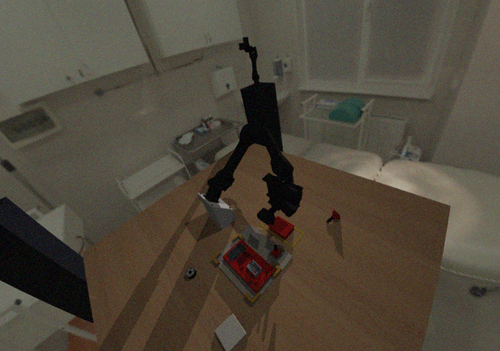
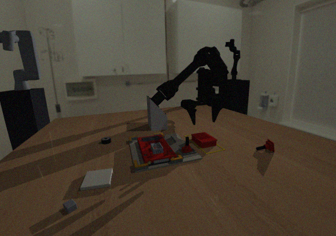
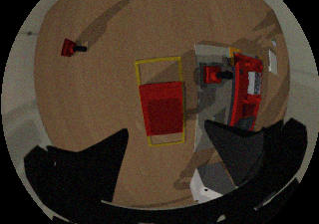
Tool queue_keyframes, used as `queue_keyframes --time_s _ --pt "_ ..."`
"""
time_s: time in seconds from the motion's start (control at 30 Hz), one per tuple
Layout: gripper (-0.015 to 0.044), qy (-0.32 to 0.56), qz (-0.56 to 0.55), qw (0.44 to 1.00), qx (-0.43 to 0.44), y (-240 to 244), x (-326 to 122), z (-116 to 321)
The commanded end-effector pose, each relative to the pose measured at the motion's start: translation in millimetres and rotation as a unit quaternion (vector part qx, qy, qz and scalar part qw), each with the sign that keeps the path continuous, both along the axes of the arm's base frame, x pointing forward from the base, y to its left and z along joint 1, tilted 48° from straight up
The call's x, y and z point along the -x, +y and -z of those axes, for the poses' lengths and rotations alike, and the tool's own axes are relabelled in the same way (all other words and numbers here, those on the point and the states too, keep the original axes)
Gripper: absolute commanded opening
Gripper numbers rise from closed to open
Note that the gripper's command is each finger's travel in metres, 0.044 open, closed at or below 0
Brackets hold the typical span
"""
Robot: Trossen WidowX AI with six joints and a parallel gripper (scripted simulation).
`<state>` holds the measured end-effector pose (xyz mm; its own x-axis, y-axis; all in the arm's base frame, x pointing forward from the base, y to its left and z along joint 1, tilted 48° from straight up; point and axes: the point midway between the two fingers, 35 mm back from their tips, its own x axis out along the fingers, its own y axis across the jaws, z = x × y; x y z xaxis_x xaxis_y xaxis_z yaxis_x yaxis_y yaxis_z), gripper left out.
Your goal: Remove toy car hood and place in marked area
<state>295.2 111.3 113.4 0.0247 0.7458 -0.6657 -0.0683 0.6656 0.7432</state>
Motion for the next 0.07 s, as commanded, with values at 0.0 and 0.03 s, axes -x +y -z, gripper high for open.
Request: queue_keyframes --time_s 0.0,0.03 --pt "0.0440 -0.001 -0.001 1.000 -0.002 0.5 0.0 -0.8" --pt "0.0440 -0.001 -0.001 1.000 -0.002 0.5 0.0 -0.8"
